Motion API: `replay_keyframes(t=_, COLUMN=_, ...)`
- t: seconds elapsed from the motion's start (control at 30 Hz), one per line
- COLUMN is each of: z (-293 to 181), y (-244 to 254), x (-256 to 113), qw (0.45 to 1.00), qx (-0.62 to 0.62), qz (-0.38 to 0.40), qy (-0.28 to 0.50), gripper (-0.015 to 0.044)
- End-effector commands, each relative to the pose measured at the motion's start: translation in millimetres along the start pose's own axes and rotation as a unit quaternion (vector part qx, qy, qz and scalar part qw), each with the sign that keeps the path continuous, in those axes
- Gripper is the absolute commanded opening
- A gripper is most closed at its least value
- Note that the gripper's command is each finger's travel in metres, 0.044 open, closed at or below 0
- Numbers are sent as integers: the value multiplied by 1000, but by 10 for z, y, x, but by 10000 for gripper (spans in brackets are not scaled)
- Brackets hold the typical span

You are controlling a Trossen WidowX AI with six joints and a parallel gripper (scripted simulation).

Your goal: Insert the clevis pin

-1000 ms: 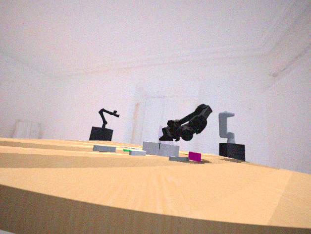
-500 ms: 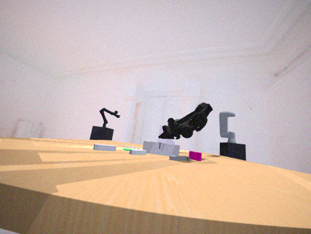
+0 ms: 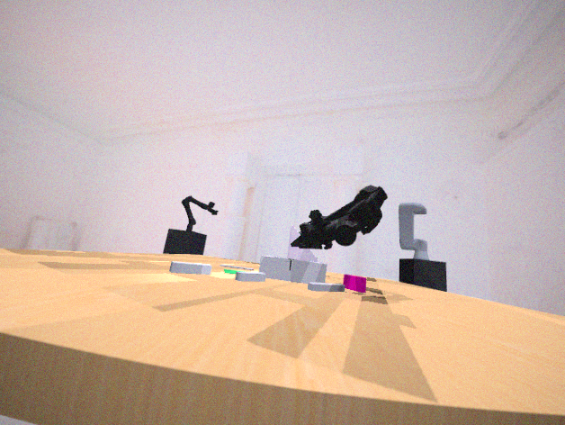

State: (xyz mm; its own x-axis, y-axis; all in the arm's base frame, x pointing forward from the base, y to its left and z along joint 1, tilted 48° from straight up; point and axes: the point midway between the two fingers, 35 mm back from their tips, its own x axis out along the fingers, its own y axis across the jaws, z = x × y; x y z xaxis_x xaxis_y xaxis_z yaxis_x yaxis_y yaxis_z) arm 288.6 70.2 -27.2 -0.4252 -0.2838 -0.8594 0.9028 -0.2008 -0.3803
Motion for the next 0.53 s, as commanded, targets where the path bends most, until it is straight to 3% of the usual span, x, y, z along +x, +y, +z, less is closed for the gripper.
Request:
replay_keyframes(t=0.0, z=-12, y=19, x=-333, qw=1000, qx=3, qz=5, qy=5, gripper=344)
replay_keyframes(t=0.13, z=17, y=-41, x=-759, qw=1000, qx=3, qz=6, qy=6, gripper=440)
replay_keyframes(t=0.5, z=19, y=-46, x=-780, qw=1000, qx=3, qz=6, qy=6, gripper=440)
